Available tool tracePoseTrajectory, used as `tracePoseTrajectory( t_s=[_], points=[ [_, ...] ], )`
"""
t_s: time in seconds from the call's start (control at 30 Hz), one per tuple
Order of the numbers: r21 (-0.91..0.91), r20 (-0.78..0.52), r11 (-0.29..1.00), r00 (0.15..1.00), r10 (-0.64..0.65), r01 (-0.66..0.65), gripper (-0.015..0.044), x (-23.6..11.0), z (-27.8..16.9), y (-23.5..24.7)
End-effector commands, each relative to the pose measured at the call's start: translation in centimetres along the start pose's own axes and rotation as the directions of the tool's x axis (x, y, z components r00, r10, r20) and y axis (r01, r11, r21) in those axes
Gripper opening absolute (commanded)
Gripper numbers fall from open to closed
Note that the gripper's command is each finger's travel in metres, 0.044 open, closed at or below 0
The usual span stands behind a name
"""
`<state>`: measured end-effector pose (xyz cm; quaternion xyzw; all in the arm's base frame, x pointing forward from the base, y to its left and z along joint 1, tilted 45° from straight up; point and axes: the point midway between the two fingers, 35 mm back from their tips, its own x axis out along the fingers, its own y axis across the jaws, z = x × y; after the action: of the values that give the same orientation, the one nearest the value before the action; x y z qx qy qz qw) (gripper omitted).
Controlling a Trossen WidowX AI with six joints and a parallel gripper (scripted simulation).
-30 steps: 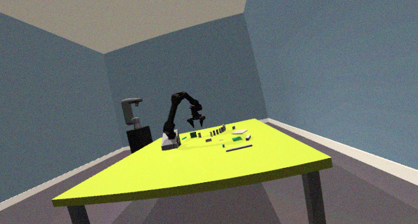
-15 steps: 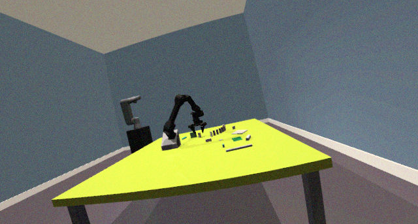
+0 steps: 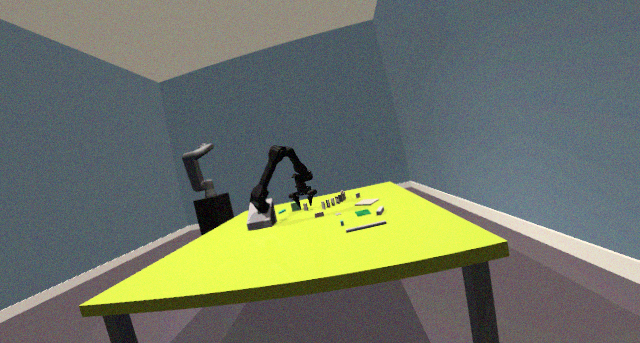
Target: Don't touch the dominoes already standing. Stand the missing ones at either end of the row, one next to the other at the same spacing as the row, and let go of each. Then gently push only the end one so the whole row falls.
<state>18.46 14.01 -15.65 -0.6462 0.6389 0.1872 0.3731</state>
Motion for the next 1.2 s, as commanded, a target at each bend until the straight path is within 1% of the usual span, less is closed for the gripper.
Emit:
tracePoseTrajectory(
  t_s=[0.0,0.23,0.27,0.6,0.67,0.8,0.9,0.97,1.17],
  points=[
    [-0.007,-0.003,1.0,1.0,-0.004,0.004,0.0309,0.3,0.0,0.0],
    [-0.007,-0.003,1.0,1.0,-0.004,0.004,0.0125,0.3,0.0,0.0],
    [-0.007,-0.003,1.0,1.0,-0.004,0.004,0.0107,0.3,0.0,0.0],
    [-0.007,-0.003,1.0,1.0,-0.004,0.003,0.0107,0.0,0.1,0.0],
    [-0.007,0.0,1.0,1.0,-0.002,0.002,0.0107,-2.0,0.5,-0.2],
    [-0.005,0.002,1.0,1.0,0.002,-0.002,0.0107,-9.0,0.7,-0.2],
    [-0.004,0.0,1.0,1.0,0.004,-0.004,0.0107,-12.6,0.2,0.1],
    [-0.004,0.0,1.0,1.0,0.004,-0.004,0.0107,-13.4,0.1,0.2],
    [-0.004,0.0,1.0,1.0,0.004,-0.004,0.0107,-13.4,0.1,0.2]
  ],
)
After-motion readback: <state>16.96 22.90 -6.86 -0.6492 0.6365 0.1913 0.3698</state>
